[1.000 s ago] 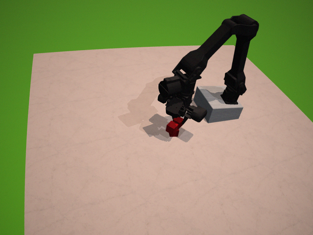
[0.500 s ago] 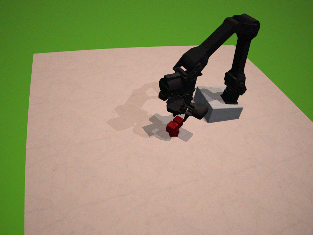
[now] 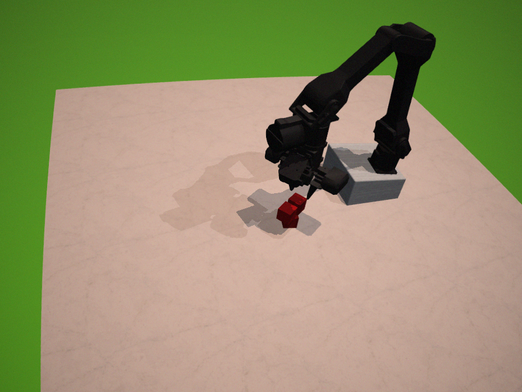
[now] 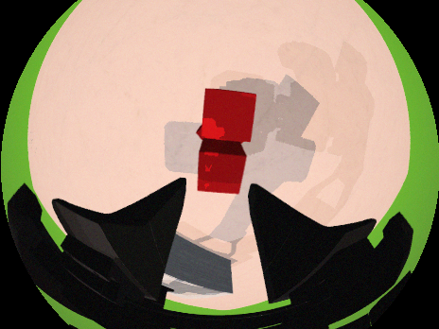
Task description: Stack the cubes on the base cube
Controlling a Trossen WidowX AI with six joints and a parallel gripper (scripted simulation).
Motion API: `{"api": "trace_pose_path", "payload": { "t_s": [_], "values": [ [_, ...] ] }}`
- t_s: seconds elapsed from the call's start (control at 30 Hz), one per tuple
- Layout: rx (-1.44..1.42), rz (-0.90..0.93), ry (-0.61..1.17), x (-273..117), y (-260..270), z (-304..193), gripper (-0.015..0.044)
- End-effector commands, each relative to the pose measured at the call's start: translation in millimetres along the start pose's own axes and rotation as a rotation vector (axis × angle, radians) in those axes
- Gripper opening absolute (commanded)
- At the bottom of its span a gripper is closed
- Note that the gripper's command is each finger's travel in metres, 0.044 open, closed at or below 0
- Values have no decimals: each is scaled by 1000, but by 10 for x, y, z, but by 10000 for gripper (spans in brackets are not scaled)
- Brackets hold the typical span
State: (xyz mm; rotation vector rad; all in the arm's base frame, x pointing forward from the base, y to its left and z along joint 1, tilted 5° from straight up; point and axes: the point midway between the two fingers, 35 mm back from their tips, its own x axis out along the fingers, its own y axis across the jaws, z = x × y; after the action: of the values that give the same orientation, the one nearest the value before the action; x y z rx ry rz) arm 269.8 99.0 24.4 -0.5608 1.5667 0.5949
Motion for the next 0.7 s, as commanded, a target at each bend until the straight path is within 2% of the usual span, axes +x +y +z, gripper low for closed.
{"api": "trace_pose_path", "payload": {
  "t_s": [0.0,0.67],
  "values": [
    [-2,-7,-17,-81,-13,32,205],
    [-2,-7,-17,-268,-13,29,205]
  ]
}}
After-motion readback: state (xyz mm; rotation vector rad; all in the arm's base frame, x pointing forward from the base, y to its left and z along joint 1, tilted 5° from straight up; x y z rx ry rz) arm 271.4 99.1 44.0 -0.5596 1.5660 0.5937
